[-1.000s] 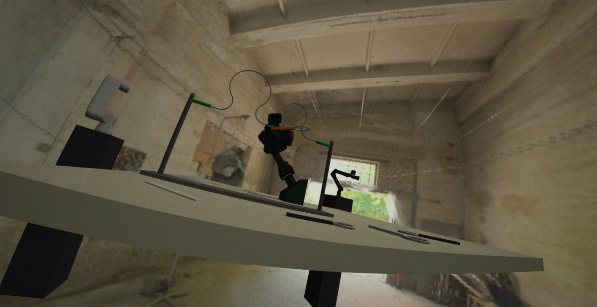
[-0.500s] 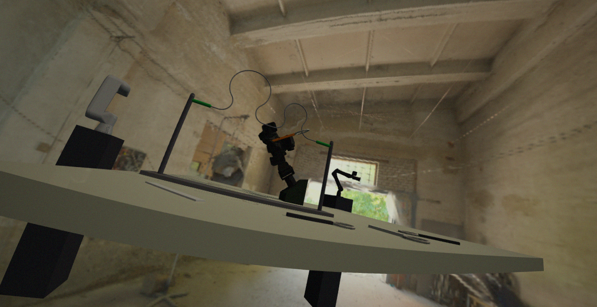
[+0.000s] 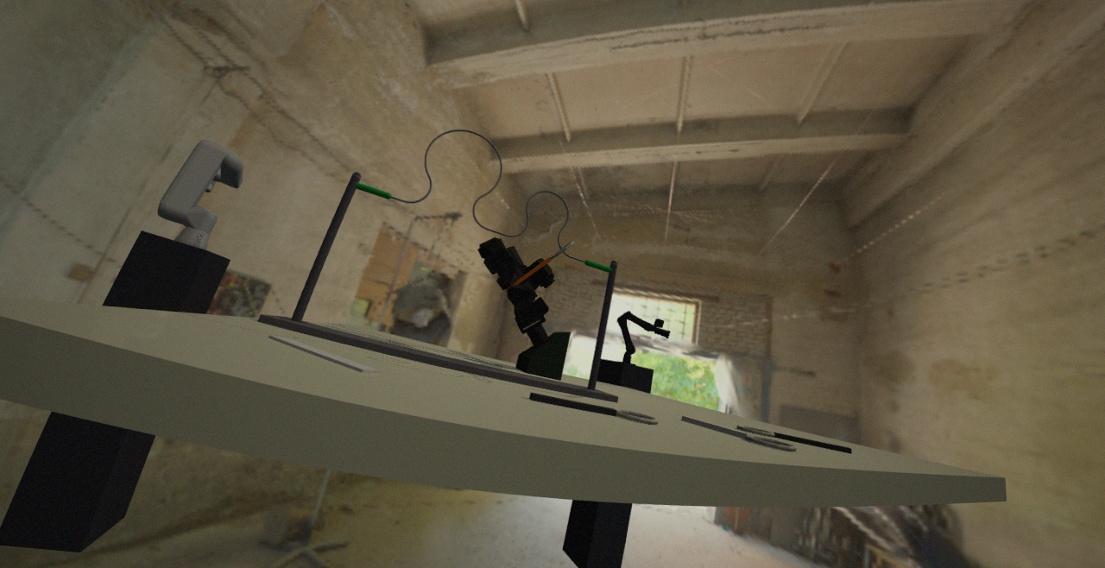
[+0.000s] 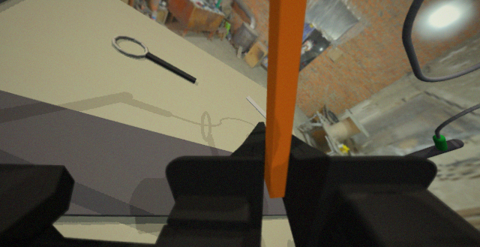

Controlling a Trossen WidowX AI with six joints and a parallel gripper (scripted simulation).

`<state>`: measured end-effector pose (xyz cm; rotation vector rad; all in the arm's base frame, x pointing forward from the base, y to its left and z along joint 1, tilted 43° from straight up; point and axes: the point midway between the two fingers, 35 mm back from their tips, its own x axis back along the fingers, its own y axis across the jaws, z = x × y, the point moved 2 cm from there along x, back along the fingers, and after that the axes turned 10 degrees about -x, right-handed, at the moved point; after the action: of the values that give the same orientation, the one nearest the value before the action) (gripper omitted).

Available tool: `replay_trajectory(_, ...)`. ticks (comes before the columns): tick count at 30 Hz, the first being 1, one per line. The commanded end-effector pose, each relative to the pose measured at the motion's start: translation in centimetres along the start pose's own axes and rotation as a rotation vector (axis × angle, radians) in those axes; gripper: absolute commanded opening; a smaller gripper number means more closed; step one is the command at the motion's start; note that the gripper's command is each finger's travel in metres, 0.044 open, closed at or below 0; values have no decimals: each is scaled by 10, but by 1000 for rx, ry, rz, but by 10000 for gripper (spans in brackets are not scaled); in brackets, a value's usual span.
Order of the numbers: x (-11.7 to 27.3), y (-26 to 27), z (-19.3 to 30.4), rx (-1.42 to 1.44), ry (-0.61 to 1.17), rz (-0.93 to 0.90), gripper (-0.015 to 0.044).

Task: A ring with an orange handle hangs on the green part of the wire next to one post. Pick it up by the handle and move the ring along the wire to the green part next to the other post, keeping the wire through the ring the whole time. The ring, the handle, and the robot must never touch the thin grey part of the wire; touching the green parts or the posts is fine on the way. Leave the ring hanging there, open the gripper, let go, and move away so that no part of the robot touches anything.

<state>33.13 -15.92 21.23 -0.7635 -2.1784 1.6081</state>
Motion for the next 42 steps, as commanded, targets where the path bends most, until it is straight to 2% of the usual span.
replay_trajectory(1,3,17,1,-92,19,-43,-150)
replay_trajectory(20,20,81,-7,-454,94,-198,-150)
replay_trajectory(42,34,115,-22,-587,121,-256,-150)
